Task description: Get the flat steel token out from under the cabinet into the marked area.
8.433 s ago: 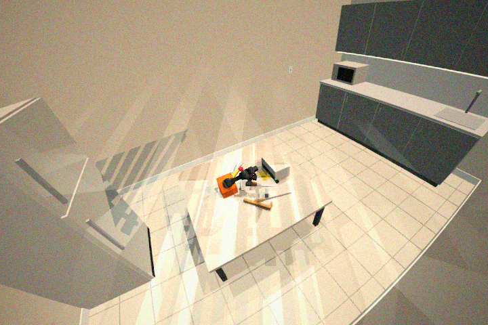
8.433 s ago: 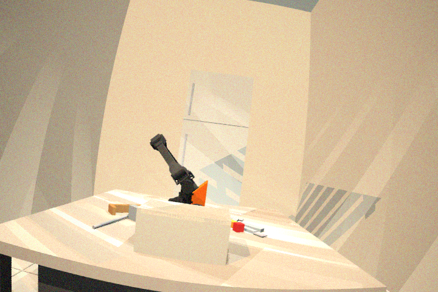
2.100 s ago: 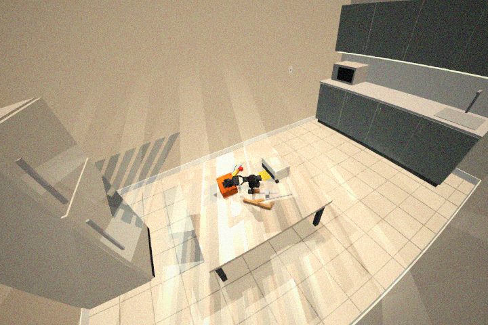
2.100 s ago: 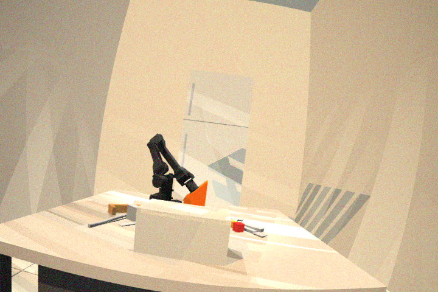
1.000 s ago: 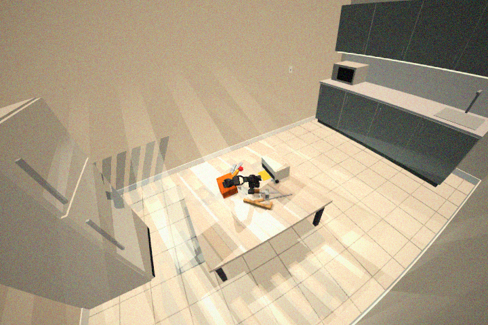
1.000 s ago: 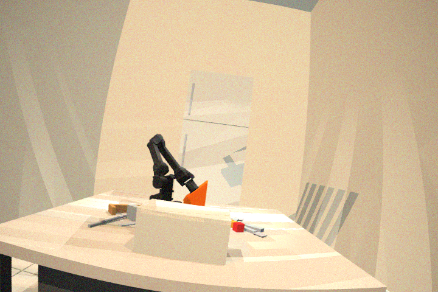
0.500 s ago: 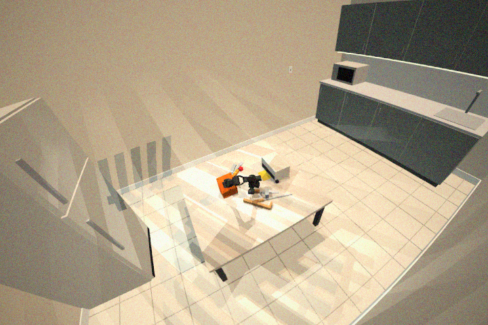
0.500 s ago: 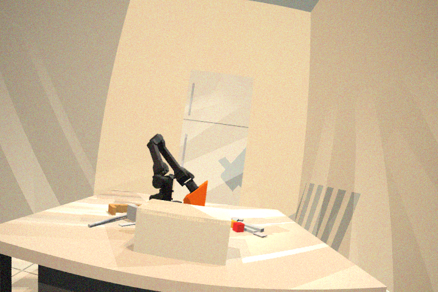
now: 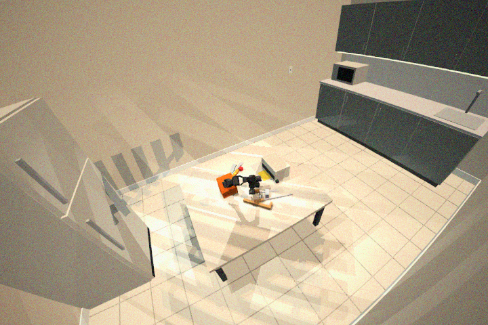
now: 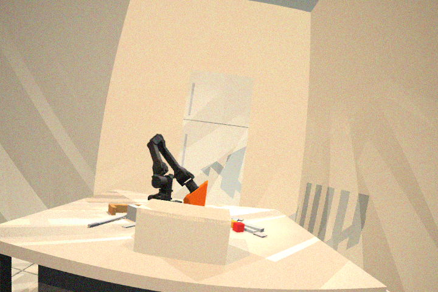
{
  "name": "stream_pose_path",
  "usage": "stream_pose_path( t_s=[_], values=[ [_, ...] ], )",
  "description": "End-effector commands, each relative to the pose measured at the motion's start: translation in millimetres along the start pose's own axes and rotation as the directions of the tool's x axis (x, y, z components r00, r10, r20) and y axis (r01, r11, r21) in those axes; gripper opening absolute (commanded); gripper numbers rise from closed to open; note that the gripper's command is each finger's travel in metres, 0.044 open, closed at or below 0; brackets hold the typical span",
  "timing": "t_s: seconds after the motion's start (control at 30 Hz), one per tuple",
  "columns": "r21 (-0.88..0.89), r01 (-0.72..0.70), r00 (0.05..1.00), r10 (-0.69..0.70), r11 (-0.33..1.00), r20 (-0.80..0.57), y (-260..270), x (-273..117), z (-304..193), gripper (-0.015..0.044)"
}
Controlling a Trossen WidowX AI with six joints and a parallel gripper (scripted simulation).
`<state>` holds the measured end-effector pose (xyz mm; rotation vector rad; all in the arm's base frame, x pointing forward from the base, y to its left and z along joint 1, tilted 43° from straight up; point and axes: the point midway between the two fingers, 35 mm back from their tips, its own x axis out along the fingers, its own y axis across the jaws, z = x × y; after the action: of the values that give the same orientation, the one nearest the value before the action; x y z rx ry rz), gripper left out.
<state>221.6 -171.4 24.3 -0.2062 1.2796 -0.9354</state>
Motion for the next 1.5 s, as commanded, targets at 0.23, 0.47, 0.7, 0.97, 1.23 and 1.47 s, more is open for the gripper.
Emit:
stream_pose_path(
  t_s=[0.23,0.47,0.7,0.97,1.23,1.47],
  values=[
    [-0.086,-0.002,1.000,0.002,0.996,0.001,-1.8,-0.9,0.9,0.0000],
    [-0.138,-0.002,1.000,0.002,0.990,0.001,-2.9,-1.2,1.1,0.0000],
    [-0.190,-0.002,1.000,0.002,0.982,0.001,-3.8,-1.5,1.3,0.0000],
    [-0.249,-0.001,1.000,0.002,0.969,0.001,-4.7,-1.7,1.4,0.0000],
    [-0.308,-0.001,1.000,0.002,0.951,0.001,-5.4,-1.9,1.6,0.0000],
    [-0.359,-0.001,1.000,0.001,0.933,0.001,-5.8,-2.0,1.7,0.0000]
  ],
)
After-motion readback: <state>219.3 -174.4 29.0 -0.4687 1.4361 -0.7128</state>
